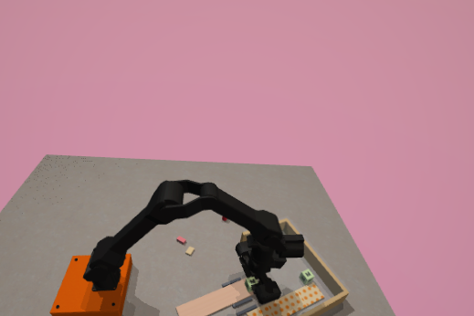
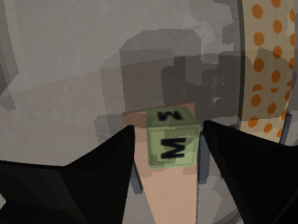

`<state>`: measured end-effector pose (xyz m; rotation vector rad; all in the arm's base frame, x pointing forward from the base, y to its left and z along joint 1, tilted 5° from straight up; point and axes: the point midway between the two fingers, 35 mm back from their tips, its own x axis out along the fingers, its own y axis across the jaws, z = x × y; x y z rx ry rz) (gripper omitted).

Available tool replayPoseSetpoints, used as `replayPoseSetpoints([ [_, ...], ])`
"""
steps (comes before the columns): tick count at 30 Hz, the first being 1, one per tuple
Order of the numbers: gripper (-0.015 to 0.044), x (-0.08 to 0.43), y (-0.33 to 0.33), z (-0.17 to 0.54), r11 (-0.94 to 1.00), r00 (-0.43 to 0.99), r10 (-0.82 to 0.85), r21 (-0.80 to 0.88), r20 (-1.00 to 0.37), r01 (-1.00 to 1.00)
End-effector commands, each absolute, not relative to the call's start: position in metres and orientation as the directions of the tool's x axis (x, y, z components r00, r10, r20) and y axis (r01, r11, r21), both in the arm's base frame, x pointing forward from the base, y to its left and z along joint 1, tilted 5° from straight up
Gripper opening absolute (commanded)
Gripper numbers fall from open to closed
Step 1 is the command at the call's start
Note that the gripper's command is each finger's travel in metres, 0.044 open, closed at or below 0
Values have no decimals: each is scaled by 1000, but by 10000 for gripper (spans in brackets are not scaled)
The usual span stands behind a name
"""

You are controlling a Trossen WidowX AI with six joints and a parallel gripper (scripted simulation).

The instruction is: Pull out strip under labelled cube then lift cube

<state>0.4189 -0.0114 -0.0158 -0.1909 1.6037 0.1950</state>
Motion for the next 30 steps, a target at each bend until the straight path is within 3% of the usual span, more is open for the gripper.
replayPoseSetpoints([
  [1,250,417,-11,-20,972,-47,0,11,-999,-237],
  [5,250,417,-11,-20,972,-47,0,11,-999,-237],
  [9,145,418,-11,-18,970,-42,-2,8,-999,-242],
  [17,92,418,-11,-18,970,-42,-2,8,-999,-242],
  [21,0,416,-11,-15,970,-42,-2,8,-999,-242],
  [30,0,385,-11,11,971,-47,-1,11,-999,-239],
])
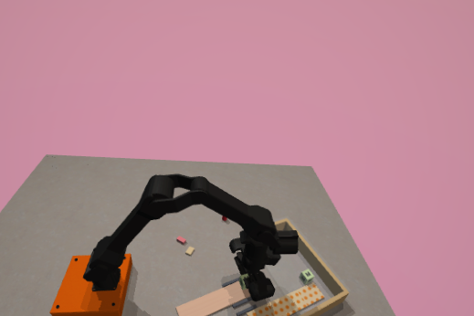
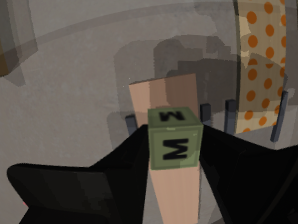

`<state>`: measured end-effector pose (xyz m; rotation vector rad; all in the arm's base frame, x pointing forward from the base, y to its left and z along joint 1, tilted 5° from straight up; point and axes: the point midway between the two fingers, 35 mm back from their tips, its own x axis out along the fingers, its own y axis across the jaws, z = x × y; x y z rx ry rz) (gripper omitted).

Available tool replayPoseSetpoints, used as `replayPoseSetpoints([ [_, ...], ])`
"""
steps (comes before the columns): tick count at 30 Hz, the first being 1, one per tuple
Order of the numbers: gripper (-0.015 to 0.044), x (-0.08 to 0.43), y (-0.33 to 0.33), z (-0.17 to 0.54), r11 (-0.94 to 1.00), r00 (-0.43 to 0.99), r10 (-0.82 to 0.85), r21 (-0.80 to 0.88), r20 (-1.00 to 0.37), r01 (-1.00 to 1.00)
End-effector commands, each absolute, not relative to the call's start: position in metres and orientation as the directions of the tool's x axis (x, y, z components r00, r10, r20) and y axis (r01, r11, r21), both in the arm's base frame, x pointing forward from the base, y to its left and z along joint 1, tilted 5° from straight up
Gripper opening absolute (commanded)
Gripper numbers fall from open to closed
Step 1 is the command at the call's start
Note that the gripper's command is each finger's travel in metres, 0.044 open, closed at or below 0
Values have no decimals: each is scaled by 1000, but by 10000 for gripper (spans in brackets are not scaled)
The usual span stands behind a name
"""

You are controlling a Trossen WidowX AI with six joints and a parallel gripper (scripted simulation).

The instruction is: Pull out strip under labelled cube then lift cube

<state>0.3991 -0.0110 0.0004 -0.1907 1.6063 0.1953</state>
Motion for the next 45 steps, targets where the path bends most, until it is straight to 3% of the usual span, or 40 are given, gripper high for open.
replayPoseSetpoints([
  [1,0,381,-10,14,971,-48,-1,11,-999,-238],
  [28,0,308,-8,29,972,-56,1,14,-998,-237],
  [45,0,310,-8,65,972,-56,1,14,-998,-237],
])
